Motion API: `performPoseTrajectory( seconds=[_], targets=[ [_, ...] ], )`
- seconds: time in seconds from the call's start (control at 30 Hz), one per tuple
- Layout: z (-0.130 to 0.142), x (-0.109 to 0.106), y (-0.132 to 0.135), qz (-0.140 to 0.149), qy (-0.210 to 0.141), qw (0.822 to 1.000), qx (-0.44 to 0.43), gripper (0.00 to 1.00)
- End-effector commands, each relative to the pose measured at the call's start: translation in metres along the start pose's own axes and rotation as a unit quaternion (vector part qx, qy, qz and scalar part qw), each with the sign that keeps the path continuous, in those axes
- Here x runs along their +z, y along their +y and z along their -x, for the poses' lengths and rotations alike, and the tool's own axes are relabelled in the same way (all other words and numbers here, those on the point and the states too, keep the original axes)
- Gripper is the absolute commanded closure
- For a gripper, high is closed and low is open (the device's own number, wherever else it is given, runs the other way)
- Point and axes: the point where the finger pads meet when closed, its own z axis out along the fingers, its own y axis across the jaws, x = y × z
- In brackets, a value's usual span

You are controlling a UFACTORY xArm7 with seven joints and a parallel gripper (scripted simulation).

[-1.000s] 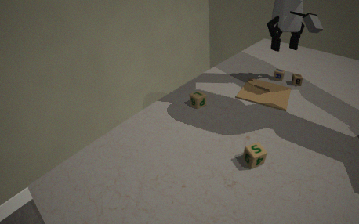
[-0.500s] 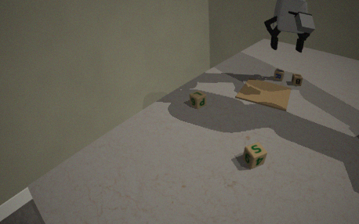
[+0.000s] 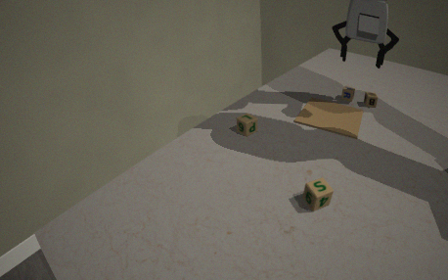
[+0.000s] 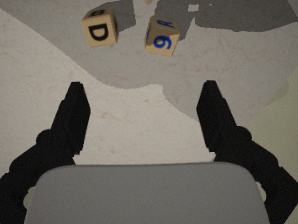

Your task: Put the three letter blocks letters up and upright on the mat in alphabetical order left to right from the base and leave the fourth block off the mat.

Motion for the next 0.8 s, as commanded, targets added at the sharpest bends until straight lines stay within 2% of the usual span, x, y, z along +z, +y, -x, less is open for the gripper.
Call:
performPoseTrajectory(
  seconds=[0.0,0.07,0.1,0.23,0.57,0.63,0.67,0.77],
  targets=[
    [0.0,0.0,-0.003,-0.001,-0.014,0.998,0.068,0.0],
    [0.0,0.0,-0.003,-0.001,-0.014,0.998,0.068,0.0],
    [-0.001,0.0,-0.005,-0.001,-0.014,0.994,0.107,0.0],
    [-0.001,0.0,-0.007,0.0,-0.014,0.988,0.156,0.0],
    [-0.004,0.001,-0.015,0.0,-0.015,0.956,0.294,0.0],
    [-0.004,0.001,-0.015,0.0,-0.015,0.956,0.294,0.0],
    [-0.005,0.001,-0.018,0.0,-0.015,0.943,0.332,0.0],
    [-0.006,0.001,-0.02,0.0,-0.015,0.931,0.365,0.0]
  ],
)
